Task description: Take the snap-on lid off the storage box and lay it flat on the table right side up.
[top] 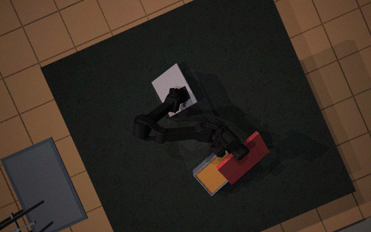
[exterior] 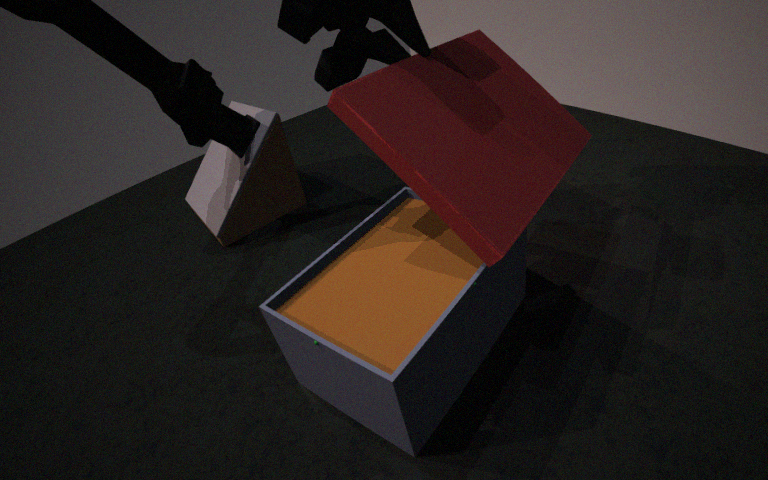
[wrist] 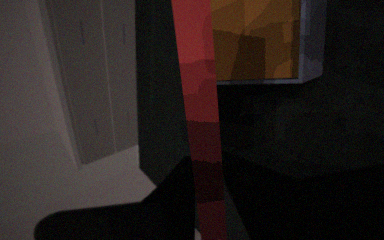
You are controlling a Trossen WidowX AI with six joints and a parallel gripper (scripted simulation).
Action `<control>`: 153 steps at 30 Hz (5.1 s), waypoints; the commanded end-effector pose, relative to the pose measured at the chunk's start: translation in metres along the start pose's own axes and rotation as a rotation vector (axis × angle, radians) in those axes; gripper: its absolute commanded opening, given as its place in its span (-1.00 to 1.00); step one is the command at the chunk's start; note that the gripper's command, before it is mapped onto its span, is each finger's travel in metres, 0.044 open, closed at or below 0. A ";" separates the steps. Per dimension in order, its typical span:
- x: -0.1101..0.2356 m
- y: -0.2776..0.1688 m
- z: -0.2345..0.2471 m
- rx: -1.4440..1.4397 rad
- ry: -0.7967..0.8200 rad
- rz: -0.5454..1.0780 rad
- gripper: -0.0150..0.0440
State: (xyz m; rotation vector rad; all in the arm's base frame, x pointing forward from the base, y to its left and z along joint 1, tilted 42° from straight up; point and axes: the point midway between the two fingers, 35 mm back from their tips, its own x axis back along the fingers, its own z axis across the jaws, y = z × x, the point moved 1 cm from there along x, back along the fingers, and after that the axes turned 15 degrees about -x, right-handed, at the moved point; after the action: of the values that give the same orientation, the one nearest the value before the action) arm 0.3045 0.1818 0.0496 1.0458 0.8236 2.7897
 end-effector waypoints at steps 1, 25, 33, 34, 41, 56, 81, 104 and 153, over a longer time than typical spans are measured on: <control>0.003 -0.009 0.002 -0.010 0.015 0.003 -0.49; 0.008 -0.055 -0.013 -0.012 0.015 0.005 -0.49; 0.009 -0.070 -0.018 -0.013 0.015 0.006 -0.49; 0.010 -0.072 -0.019 -0.013 0.015 0.006 -0.49; 0.011 -0.085 -0.023 -0.014 0.015 0.007 -0.49; 0.014 -0.114 -0.033 -0.016 0.015 0.009 -0.49; 0.020 -0.161 -0.049 -0.019 0.014 0.012 -0.49; 0.013 -0.165 -0.063 -0.019 0.014 0.013 -0.49; -0.014 -0.157 -0.093 -0.019 0.015 0.012 -0.49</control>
State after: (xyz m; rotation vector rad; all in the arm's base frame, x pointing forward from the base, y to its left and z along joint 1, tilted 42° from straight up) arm 0.2353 0.2709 -0.0951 1.0394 0.7951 2.8082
